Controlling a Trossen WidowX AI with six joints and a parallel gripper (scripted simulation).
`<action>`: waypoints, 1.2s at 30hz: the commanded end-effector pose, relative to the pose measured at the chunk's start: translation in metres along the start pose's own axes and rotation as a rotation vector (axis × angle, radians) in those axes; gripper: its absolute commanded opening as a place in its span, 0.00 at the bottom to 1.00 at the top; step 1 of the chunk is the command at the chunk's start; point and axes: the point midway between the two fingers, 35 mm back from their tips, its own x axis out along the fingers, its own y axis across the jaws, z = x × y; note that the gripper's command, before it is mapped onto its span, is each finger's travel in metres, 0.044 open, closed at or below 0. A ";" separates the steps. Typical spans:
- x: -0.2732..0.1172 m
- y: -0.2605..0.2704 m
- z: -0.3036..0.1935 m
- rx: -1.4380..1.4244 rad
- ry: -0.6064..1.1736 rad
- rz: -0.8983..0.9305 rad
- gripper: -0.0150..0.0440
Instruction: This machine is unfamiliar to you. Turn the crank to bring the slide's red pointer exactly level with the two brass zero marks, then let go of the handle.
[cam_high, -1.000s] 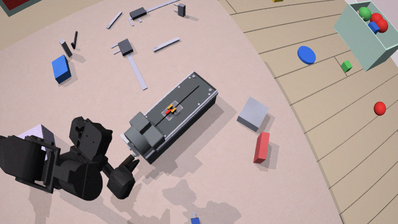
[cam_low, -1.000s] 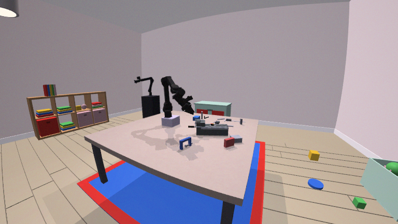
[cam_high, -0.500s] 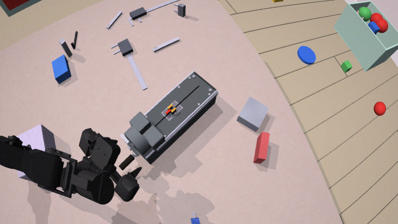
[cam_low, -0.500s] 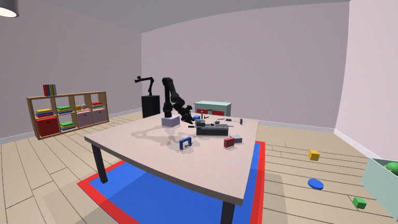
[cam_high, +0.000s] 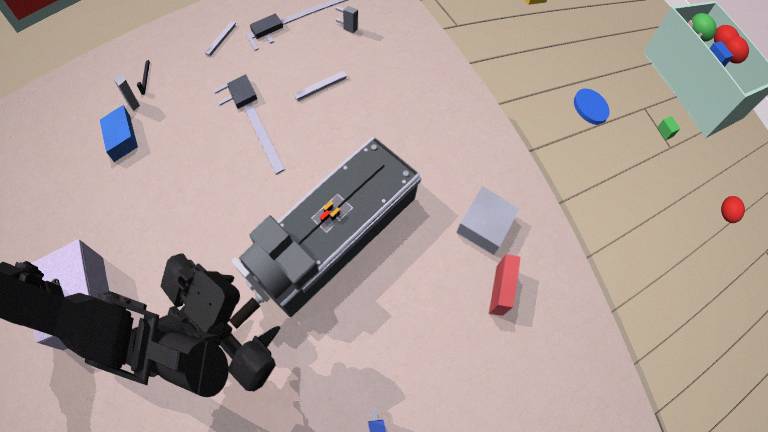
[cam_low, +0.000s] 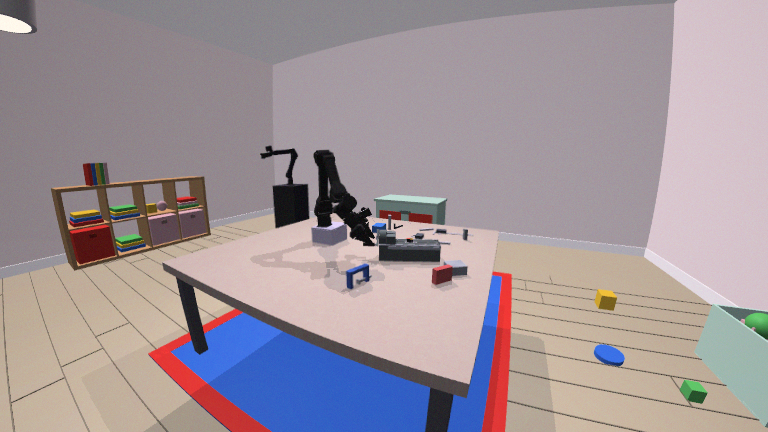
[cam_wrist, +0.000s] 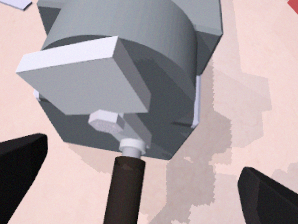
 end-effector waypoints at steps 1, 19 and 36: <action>0.005 0.005 -0.008 0.013 0.006 0.014 1.00; 0.025 0.007 -0.030 0.013 0.006 0.014 1.00; 0.028 0.007 -0.033 0.013 0.007 0.014 0.42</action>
